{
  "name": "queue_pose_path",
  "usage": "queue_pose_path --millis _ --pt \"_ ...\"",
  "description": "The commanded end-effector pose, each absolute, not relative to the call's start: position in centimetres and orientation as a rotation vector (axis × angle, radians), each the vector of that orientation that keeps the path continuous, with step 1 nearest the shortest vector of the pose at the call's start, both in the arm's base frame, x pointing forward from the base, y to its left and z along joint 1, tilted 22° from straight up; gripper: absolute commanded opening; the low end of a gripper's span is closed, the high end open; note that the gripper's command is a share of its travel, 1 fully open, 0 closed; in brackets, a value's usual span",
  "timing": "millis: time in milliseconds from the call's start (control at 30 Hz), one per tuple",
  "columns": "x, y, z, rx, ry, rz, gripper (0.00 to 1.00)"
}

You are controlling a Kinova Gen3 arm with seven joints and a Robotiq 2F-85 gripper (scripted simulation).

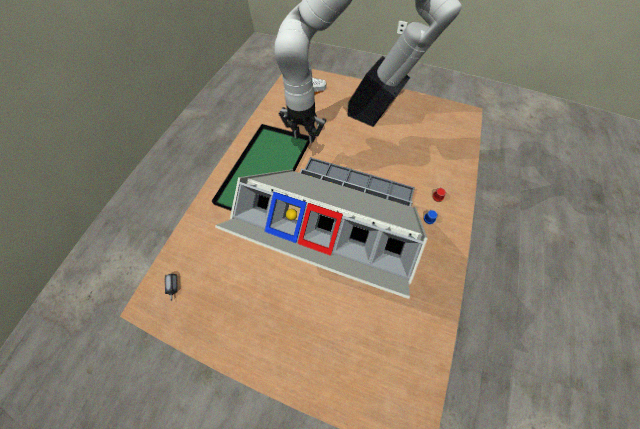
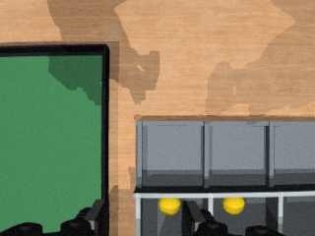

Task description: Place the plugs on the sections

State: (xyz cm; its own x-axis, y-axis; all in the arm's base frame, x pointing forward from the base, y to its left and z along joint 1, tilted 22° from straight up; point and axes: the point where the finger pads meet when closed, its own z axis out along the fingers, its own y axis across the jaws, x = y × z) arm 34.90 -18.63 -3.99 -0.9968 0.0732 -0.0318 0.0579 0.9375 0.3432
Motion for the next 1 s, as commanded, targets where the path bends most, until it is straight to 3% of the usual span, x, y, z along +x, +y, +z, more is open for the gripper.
queue_pose_path --millis 0,33,67,600,633,800,967 --pt "34.9 -18.7 -4.0 0.105 3.048 0.537 0.5" --pt "34.9 -18.7 -4.0 0.105 3.048 0.537 0.5" --pt "39.6 -23.3 -6.5 0.098 3.018 0.553 0.5" --pt "44.9 -28.5 -9.4 0.098 3.018 0.553 0.5" --pt "48.2 -31.9 -11.2 0.095 3.0 0.563 0.5" --pt "50.7 -34.3 -12.6 0.095 3.0 0.563 0.5" --pt "51.0 -34.6 -12.8 0.095 3.0 0.563 0.5"
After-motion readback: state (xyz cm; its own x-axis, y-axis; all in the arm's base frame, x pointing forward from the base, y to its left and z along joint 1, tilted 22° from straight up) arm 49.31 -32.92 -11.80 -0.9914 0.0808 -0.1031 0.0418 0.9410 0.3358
